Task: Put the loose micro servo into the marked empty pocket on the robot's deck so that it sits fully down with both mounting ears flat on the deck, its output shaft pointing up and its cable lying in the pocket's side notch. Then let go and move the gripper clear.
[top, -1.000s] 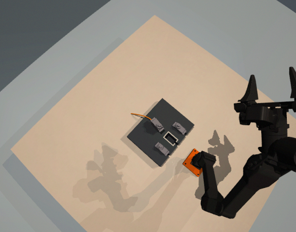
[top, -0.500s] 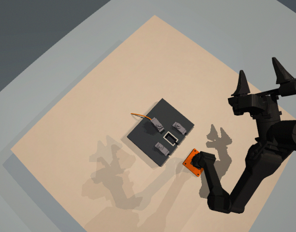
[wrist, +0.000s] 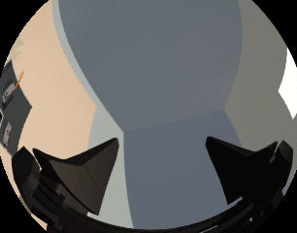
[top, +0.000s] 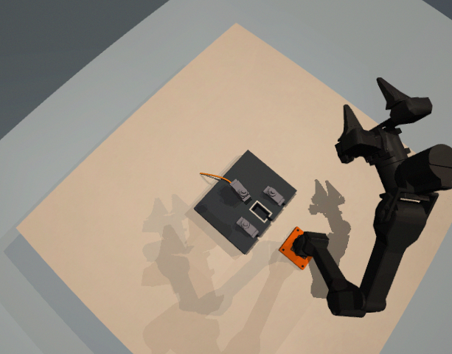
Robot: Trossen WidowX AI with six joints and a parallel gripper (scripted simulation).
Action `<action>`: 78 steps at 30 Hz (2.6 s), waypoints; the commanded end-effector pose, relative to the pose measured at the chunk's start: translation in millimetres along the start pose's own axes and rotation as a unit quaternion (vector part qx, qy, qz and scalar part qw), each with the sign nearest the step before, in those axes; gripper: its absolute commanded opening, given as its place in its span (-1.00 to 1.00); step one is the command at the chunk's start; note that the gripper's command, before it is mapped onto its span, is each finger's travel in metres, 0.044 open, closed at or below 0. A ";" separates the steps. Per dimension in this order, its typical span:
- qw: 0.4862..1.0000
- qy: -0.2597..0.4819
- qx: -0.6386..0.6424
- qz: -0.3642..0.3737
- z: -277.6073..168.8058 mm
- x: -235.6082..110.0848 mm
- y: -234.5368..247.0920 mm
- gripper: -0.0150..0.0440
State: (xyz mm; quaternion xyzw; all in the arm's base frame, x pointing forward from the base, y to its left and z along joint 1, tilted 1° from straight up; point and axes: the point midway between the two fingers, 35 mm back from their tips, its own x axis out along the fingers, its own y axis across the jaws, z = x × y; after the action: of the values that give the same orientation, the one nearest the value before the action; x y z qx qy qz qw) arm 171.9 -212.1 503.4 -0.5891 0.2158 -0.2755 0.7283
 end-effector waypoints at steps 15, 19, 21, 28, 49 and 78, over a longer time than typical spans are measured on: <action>0.986 -0.045 -0.087 0.138 17.5 48.9 72.1 1.00; 0.979 -0.057 -0.109 0.164 22.8 55.9 86.6 1.00; 0.973 -0.066 -0.125 0.180 26.0 59.9 96.1 1.00; 0.950 -0.101 -0.180 0.234 40.3 71.1 129.5 1.00; 0.823 -0.232 -0.362 0.371 84.4 78.3 229.5 1.00; 0.506 -0.458 -0.574 0.453 139.6 26.3 347.0 1.00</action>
State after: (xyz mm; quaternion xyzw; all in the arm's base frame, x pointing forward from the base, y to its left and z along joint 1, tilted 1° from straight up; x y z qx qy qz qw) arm 332.8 -79.9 202.9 -0.7494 0.2147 0.5594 0.2816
